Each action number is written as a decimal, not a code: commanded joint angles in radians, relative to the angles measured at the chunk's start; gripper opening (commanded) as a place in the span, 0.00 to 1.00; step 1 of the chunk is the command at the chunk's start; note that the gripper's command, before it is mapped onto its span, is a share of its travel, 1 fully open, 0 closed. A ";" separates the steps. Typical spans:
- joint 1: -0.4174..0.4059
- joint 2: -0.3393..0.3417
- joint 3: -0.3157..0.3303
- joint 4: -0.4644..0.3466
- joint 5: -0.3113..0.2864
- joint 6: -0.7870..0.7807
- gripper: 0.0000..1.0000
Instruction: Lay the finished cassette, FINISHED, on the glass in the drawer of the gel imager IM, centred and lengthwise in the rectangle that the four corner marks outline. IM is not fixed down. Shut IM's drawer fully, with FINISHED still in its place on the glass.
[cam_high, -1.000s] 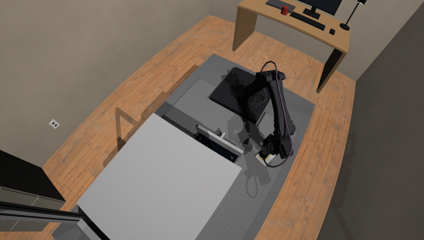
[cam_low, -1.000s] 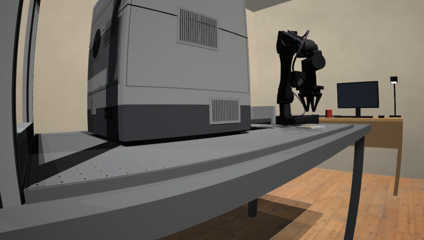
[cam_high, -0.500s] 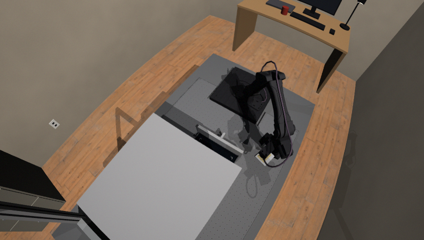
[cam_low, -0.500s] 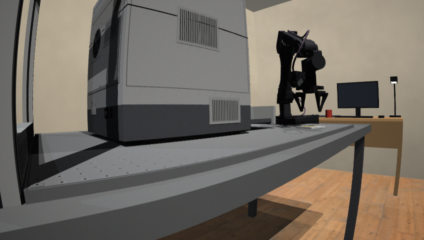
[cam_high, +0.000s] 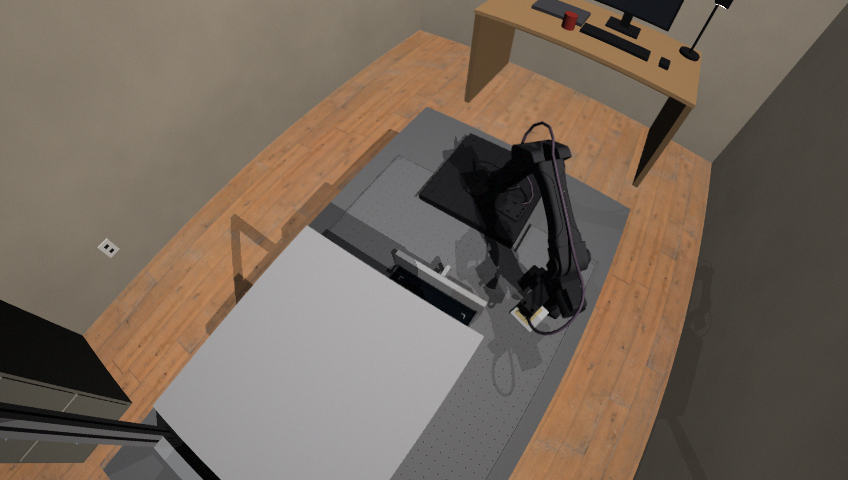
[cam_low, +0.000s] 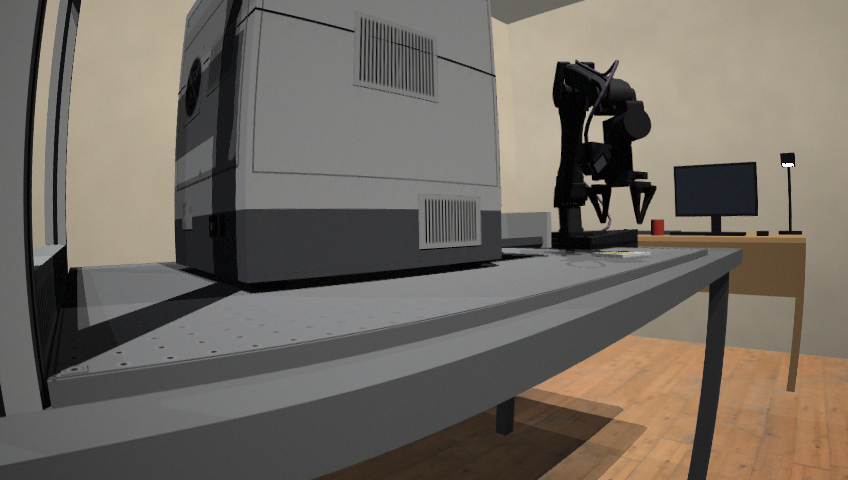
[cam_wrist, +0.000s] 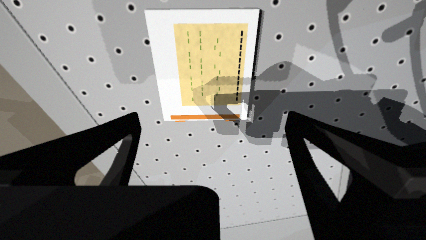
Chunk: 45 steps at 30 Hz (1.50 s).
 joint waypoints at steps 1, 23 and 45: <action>0.007 -0.032 0.047 -0.015 0.016 0.008 1.00; 0.007 -0.032 0.047 -0.015 0.016 0.008 1.00; -0.005 0.018 -0.017 0.071 0.016 -0.008 1.00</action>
